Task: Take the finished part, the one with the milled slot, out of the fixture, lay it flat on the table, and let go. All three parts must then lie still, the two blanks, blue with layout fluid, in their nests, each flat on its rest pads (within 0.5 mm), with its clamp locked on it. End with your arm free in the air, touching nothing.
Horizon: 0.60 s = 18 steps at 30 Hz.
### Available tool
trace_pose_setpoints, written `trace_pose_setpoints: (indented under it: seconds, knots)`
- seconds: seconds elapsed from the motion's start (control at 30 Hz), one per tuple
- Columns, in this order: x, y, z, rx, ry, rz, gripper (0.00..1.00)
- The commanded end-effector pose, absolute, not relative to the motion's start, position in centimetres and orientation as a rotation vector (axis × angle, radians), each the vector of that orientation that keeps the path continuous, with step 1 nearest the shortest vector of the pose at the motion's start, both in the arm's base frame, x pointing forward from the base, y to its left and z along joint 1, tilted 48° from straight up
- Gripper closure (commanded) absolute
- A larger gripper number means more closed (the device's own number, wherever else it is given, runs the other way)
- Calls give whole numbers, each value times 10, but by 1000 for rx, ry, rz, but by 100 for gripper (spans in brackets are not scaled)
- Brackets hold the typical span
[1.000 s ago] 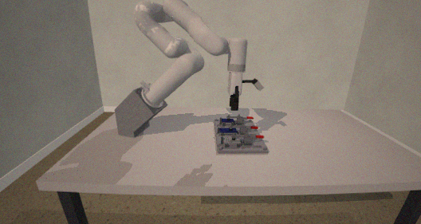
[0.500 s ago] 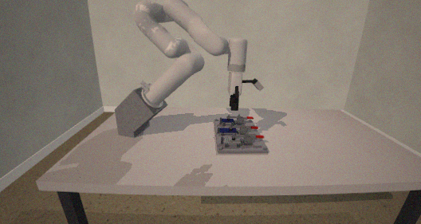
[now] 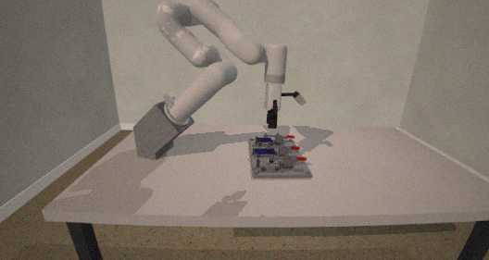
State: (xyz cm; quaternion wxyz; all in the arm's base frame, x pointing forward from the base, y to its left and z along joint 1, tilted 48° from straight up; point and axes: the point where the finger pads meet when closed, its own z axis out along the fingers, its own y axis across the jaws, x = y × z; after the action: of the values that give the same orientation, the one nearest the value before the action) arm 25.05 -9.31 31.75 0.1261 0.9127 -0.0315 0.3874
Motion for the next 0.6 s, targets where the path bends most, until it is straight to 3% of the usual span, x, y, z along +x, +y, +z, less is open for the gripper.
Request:
trace_pose_setpoints:
  seconds: [0.0,0.57]
  knots:
    - [250,-93,319,2655,-92,1132,53]
    - [250,-95,320,2655,-92,1132,53]
